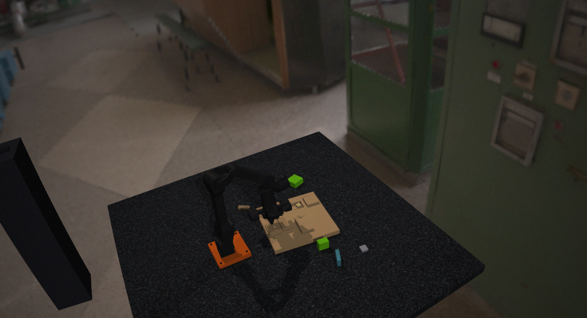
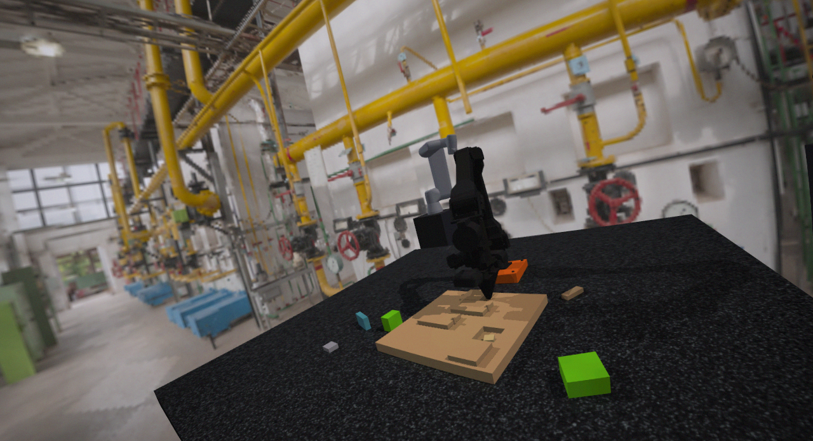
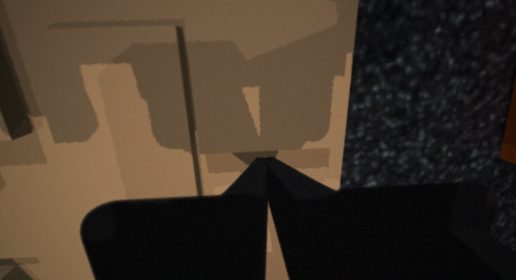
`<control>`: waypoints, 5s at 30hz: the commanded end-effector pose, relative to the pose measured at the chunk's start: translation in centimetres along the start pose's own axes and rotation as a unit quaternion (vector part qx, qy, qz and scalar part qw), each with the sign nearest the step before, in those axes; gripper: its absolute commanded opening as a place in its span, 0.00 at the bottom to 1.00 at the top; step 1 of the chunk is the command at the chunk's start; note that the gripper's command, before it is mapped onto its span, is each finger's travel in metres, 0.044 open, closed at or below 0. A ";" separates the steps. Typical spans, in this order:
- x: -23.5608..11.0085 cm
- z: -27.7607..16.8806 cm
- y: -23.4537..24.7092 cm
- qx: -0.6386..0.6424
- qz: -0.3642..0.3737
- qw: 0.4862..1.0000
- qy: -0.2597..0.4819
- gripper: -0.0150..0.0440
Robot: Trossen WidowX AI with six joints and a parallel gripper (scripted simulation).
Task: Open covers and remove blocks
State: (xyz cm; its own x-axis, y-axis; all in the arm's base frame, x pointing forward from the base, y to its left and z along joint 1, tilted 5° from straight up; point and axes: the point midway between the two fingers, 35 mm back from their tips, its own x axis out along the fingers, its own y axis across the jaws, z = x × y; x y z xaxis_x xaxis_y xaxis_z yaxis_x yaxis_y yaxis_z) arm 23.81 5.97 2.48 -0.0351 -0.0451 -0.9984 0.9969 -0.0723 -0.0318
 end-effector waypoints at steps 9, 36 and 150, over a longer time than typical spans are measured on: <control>0.0 1.3 0.2 -0.002 0.001 1.000 -0.003 0.25; 0.0 4.1 0.3 -0.002 0.002 1.000 -0.004 0.25; -6.0 5.6 7.4 -0.928 -0.003 0.371 -0.004 0.25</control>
State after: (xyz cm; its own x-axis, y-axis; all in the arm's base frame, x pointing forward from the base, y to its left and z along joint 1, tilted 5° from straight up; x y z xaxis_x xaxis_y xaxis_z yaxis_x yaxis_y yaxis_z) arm 27.68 -1.01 8.17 -0.0389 -0.0538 -0.9978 0.0885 0.9944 -0.0571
